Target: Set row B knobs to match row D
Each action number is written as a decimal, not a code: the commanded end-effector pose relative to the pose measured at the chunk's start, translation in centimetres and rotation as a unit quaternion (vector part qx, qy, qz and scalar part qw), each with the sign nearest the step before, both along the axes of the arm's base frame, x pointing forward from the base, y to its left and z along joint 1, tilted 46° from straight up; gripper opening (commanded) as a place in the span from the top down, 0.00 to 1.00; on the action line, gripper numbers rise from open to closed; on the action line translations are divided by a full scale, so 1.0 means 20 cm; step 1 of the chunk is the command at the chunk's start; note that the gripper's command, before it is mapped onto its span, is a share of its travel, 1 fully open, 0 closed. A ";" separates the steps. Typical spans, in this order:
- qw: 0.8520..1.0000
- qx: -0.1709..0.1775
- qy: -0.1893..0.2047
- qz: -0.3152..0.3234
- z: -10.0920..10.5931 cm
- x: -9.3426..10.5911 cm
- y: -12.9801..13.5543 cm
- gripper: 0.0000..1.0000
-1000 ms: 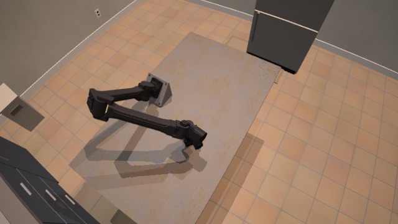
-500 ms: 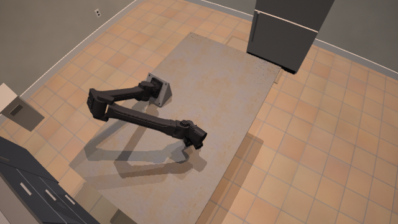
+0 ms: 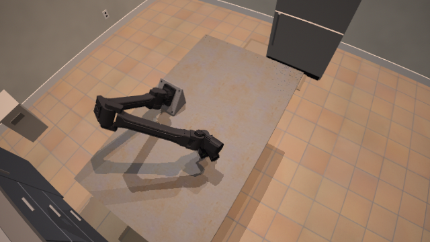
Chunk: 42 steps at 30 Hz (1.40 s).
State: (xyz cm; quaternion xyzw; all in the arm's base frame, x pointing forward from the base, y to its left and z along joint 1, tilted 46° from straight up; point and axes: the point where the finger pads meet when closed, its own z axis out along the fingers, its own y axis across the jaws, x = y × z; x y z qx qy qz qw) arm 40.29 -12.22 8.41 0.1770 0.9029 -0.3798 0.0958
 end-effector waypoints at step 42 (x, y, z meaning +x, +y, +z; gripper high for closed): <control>0.994 0.005 -0.086 -0.067 0.07 -0.31 0.37 0.81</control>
